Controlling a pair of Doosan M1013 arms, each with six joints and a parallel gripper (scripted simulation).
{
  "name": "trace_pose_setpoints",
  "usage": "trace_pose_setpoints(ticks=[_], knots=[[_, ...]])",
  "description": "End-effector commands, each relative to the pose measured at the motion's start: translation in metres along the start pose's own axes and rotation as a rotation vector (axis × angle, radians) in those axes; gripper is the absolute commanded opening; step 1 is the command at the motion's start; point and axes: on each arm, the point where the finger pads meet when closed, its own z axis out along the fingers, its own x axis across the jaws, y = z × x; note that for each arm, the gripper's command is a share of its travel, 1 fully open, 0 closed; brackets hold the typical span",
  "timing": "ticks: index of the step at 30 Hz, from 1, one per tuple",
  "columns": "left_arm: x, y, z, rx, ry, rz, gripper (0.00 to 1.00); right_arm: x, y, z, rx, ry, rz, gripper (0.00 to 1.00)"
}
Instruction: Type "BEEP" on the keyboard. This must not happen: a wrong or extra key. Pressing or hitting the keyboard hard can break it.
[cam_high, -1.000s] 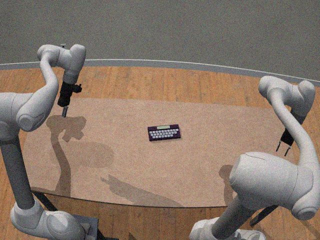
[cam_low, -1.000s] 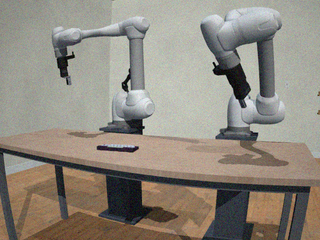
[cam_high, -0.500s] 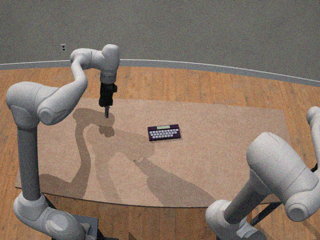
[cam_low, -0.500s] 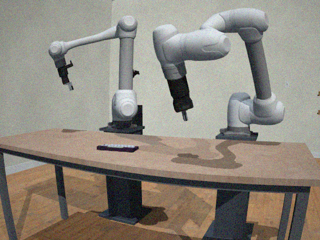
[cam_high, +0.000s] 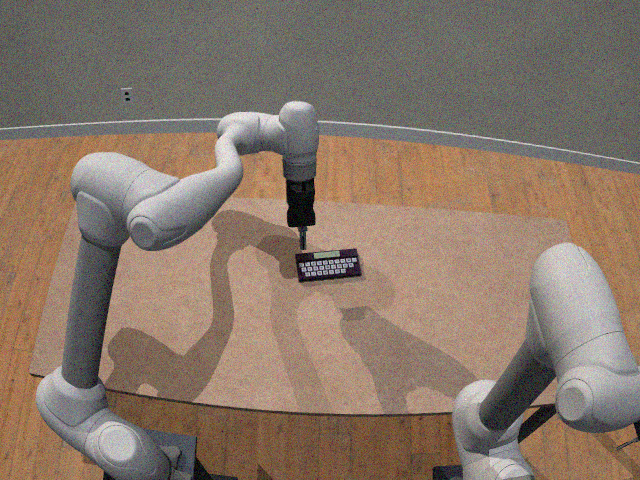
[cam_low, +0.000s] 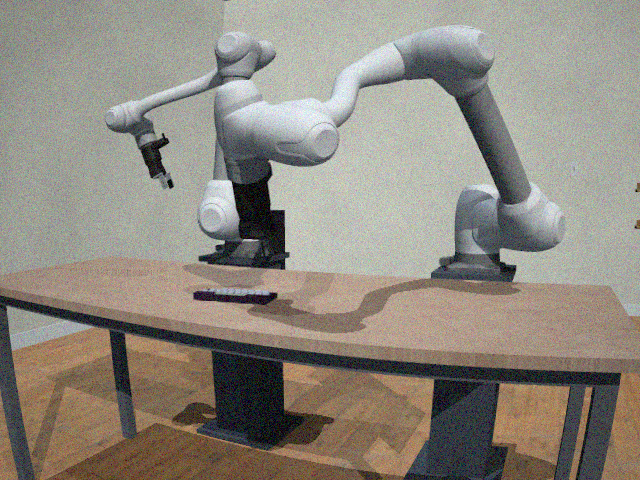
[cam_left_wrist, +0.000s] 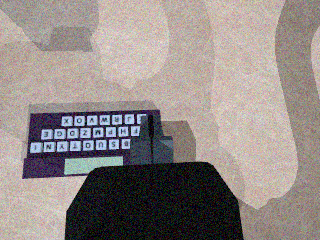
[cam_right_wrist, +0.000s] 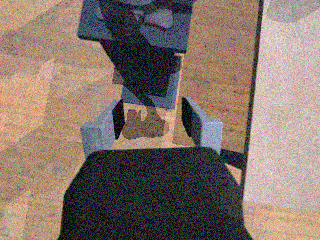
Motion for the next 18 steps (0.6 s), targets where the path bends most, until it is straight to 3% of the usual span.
trace_pose_setpoints(ticks=[1,7,18], knots=[[-0.037,-0.001,0.007,0.004,-0.006,0.006,0.0,-0.026,-0.01,0.011,0.02,0.046,0.045,1.0],[-0.035,0.001,0.006,0.002,-0.008,0.006,0.0,-0.046,-0.019,0.02,0.031,0.08,0.093,1.0],[-0.034,0.008,0.025,0.005,-0.006,0.009,0.0,-0.049,-0.021,0.022,0.033,0.086,0.101,1.0]])
